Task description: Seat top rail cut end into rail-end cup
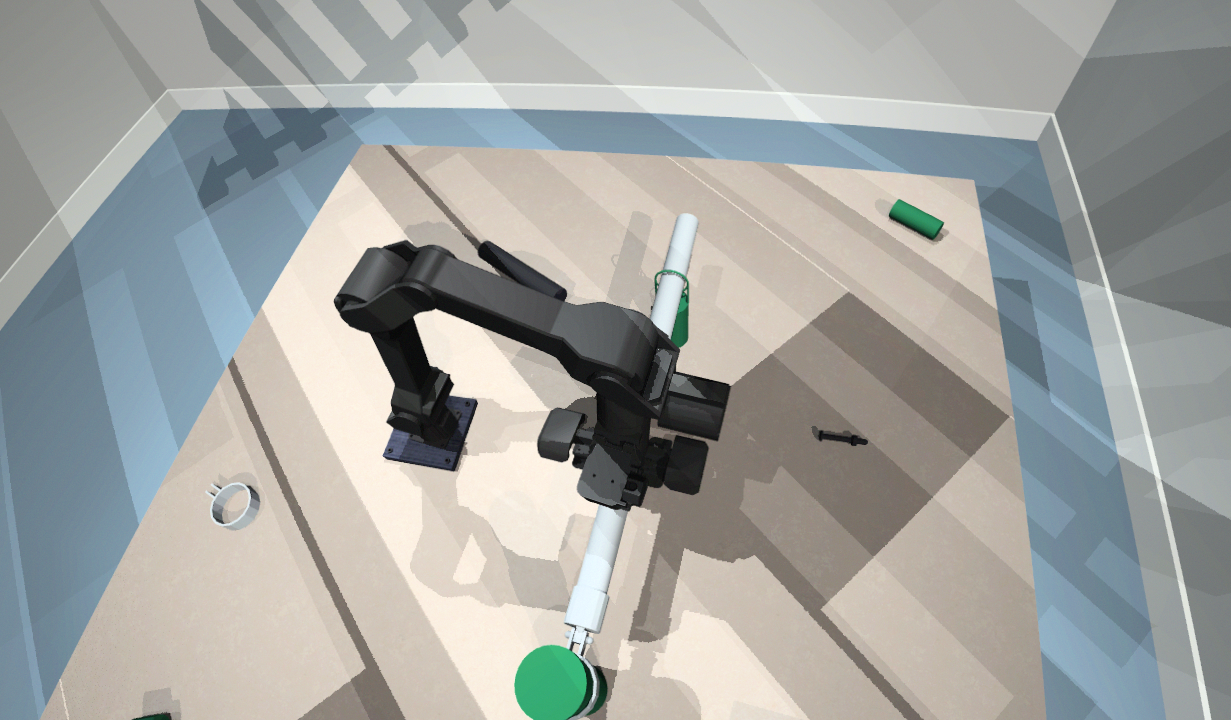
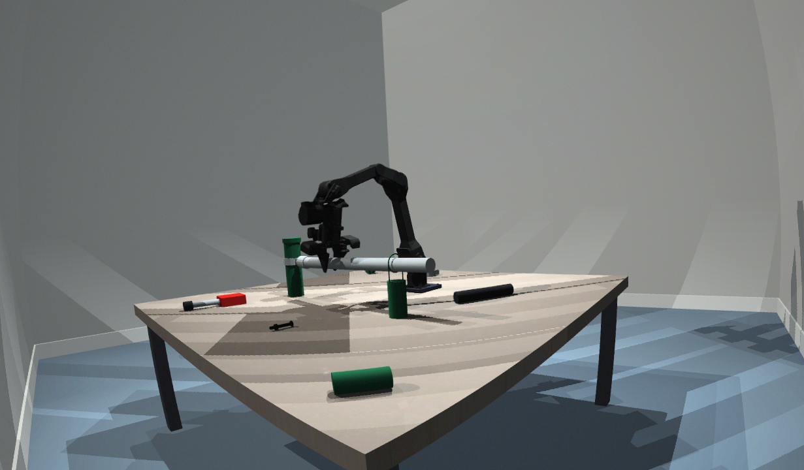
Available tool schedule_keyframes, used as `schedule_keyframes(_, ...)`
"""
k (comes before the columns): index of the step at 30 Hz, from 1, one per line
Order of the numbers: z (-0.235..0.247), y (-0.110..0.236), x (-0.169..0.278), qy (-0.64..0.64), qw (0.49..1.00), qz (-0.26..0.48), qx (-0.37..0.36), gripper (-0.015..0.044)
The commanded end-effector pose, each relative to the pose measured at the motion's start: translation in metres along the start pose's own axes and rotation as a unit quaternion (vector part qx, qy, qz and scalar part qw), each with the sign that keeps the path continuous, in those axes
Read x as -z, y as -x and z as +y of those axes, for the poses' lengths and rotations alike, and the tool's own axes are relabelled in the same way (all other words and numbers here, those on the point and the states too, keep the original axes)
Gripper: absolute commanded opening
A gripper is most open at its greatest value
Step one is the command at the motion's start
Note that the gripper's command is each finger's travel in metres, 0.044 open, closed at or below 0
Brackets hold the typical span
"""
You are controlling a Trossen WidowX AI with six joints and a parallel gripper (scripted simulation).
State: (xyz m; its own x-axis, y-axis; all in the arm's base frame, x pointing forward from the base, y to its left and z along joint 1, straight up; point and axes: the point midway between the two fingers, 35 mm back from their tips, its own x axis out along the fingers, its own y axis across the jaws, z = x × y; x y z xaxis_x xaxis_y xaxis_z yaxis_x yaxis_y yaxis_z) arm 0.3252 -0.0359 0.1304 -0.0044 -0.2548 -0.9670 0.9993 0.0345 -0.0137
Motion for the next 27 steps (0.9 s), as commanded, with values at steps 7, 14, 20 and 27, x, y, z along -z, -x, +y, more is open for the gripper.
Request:
schedule_keyframes(7,0.0013,0.0049,-0.0046,0.0,1.0,-0.006,-0.004,0.0)
schedule_keyframes(14,0.0,0.0012,-0.0009,0.0,1.0,0.0,0.0,0.0)
schedule_keyframes(20,0.0001,0.001,-0.0015,0.0,1.0,0.0,0.0,0.0)
schedule_keyframes(27,0.0002,0.0005,-0.0037,0.0,1.0,0.0,0.0,0.0)
